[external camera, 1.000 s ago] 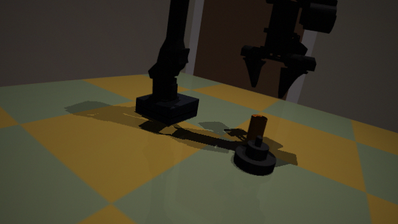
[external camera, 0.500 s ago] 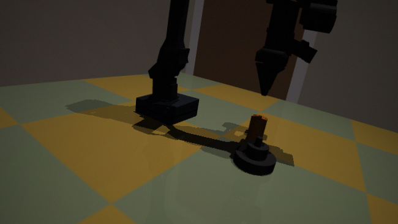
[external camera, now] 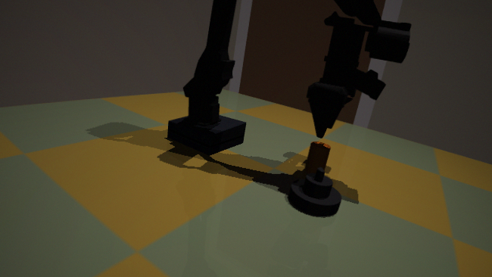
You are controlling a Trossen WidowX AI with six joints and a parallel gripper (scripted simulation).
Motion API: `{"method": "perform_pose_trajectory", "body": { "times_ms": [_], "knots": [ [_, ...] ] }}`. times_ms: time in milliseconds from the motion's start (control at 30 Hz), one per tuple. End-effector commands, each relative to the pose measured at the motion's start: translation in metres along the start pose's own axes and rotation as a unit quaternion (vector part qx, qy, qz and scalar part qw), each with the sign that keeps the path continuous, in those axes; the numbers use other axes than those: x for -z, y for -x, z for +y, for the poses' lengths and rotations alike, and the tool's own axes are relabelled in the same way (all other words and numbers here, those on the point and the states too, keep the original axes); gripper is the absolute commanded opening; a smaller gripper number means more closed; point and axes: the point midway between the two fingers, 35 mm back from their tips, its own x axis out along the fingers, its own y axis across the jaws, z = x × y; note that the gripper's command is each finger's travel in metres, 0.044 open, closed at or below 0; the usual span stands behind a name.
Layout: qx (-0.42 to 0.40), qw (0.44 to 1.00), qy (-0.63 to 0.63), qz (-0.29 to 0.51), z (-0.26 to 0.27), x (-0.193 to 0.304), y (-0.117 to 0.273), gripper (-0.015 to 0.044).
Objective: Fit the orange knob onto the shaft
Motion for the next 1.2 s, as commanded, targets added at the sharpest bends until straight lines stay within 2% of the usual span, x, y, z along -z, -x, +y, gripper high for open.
{"method": "perform_pose_trajectory", "body": {
  "times_ms": [0, 1167],
  "knots": [
    [0.002, 1.000, -0.004, 0.002, -0.001, 0.001, -0.011, 0.0440],
    [0.002, 1.000, -0.004, 0.002, -0.001, 0.000, -0.064, 0.0440]
  ]
}}
